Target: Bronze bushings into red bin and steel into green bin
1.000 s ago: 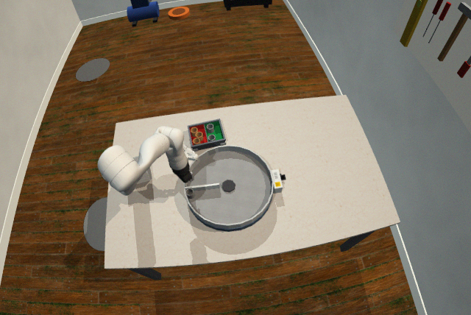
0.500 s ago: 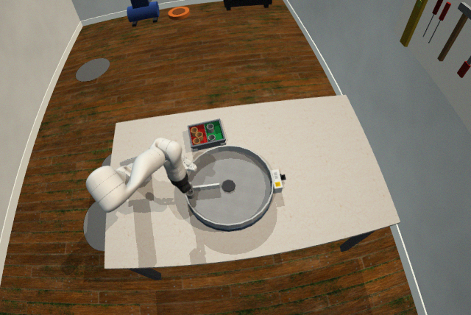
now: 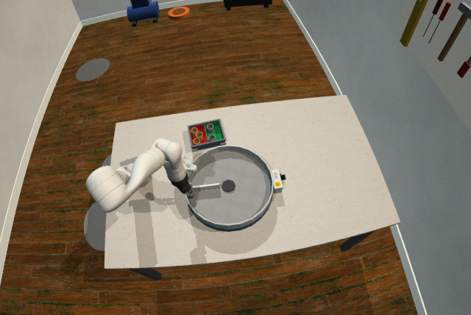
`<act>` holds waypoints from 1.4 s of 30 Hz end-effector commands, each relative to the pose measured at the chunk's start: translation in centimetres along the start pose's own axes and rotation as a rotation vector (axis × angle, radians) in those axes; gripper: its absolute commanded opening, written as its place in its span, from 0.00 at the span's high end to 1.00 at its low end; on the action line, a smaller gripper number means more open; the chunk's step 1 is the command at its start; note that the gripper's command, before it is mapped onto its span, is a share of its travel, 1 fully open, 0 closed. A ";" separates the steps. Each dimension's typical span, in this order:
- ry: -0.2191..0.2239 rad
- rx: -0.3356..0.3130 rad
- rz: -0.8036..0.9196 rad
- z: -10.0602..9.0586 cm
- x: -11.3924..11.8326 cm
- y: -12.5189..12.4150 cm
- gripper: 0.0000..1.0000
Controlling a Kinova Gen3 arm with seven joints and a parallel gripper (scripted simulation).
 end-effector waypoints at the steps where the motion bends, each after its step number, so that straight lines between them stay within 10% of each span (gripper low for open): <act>1: 0.003 -0.002 0.002 0.9 0.2 0.0 0.55; 42: 0.008 -0.005 -0.004 4.1 0.4 0.1 0.55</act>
Point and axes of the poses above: the point where the finger pads meet when closed, its own z axis out along the fingers, its own x axis across the jaws, y = z × x, the point moved 1 cm from there along -z, back along the fingers, and after that the axes turned 14 degrees about z, right-handed, at the moved point
